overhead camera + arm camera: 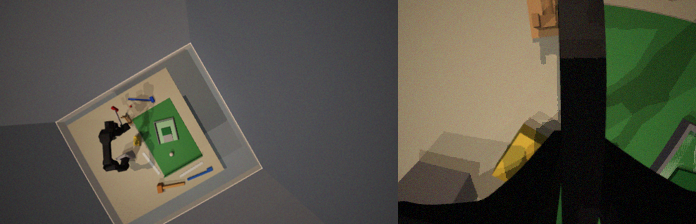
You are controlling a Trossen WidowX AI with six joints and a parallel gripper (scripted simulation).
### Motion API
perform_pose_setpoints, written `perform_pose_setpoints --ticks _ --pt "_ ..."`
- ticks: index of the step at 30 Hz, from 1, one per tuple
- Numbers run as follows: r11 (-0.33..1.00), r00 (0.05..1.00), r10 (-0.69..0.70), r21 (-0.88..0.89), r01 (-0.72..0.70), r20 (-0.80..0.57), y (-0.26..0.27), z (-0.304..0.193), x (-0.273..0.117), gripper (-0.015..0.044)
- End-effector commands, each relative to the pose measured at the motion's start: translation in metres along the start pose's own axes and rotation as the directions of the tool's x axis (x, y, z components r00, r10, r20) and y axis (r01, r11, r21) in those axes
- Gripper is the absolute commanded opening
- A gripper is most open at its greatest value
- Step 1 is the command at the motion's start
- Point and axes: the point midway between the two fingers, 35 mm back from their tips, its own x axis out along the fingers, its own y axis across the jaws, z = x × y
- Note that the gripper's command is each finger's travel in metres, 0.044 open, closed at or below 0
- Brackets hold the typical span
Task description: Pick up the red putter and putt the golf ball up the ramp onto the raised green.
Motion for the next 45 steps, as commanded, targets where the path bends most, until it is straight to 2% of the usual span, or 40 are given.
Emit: perform_pose_setpoints --ticks 1,22,45 --pt "0.995 1.0 -0.016 0.095 0.014 0.026 -0.012 -0.024 -0.014 0.0" --pt "0.846 0.995 -0.068 0.533 0.021 0.069 -0.045 -0.152 -0.043 0.0" --pt "0.458 0.991 -0.123 0.889 0.004 0.06 -0.033 -0.292 -0.041 0.0"
